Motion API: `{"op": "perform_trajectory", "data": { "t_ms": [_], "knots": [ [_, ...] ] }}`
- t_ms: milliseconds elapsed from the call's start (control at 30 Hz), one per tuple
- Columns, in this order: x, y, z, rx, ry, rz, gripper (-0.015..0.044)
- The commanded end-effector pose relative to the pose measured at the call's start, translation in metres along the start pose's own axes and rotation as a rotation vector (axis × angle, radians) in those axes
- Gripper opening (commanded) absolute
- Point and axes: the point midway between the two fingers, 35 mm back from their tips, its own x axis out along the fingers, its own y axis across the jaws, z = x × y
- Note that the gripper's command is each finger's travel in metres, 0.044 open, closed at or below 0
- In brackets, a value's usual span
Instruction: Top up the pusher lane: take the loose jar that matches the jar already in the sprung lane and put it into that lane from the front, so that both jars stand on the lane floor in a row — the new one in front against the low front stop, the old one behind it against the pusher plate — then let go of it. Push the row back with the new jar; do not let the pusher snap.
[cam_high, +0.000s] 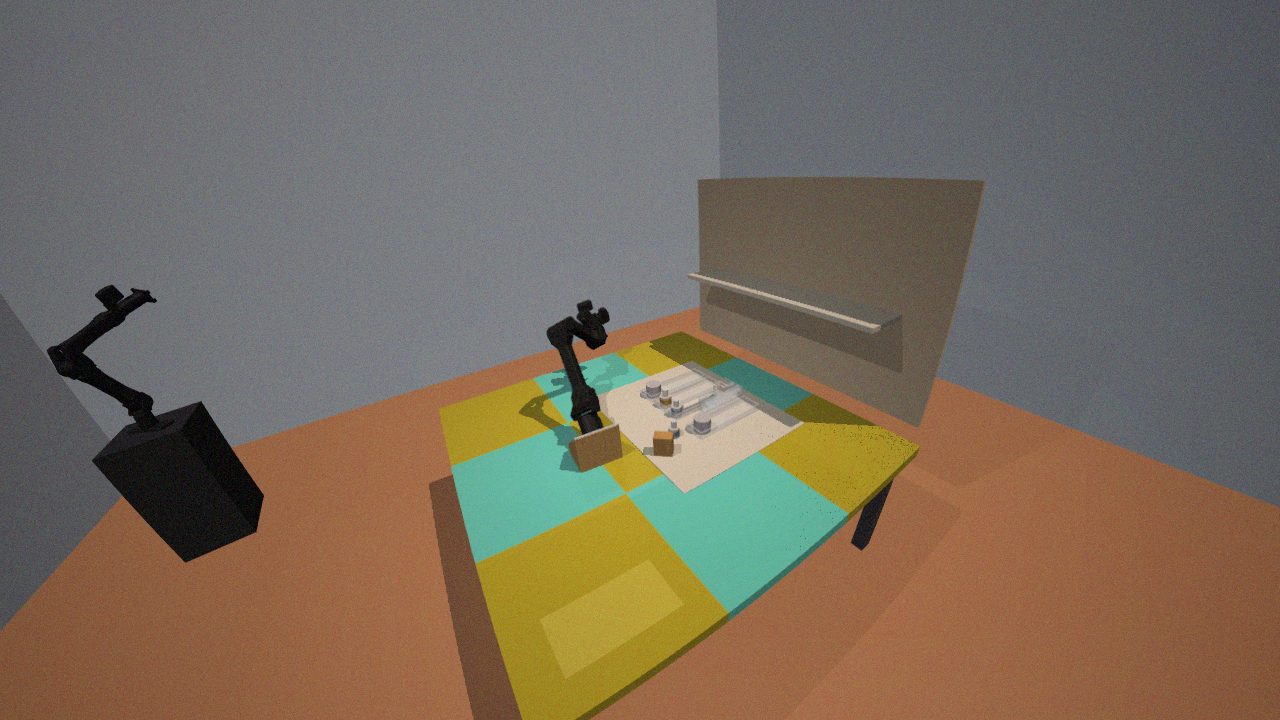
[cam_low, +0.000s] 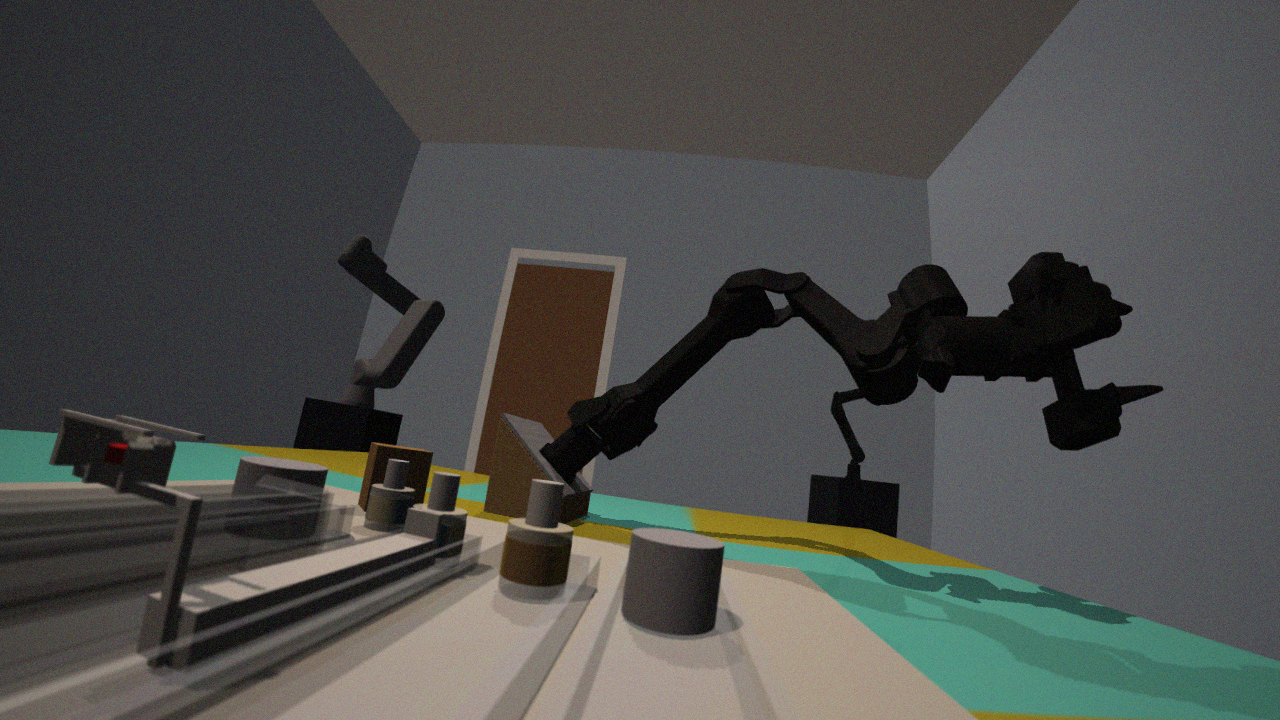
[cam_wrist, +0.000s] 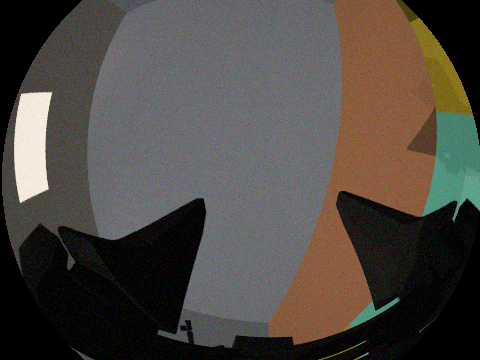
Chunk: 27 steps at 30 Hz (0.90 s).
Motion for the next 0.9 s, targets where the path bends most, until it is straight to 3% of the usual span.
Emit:
{"op": "perform_trajectory", "data": {
  "t_ms": [0,167,333,633,867],
  "knots": [
    [0.000,-0.001,0.001,-0.003,-0.003,-0.003,0.0426],
    [-0.015,-0.026,0.037,-0.105,-0.087,-0.121,0.0440],
    [-0.053,-0.064,0.099,-0.264,-0.215,-0.334,0.0440],
    [-0.148,-0.114,0.189,-0.491,-0.355,-0.732,0.0440],
    [-0.249,-0.137,0.241,-0.606,-0.392,-1.081,0.0440]
  ]
}}
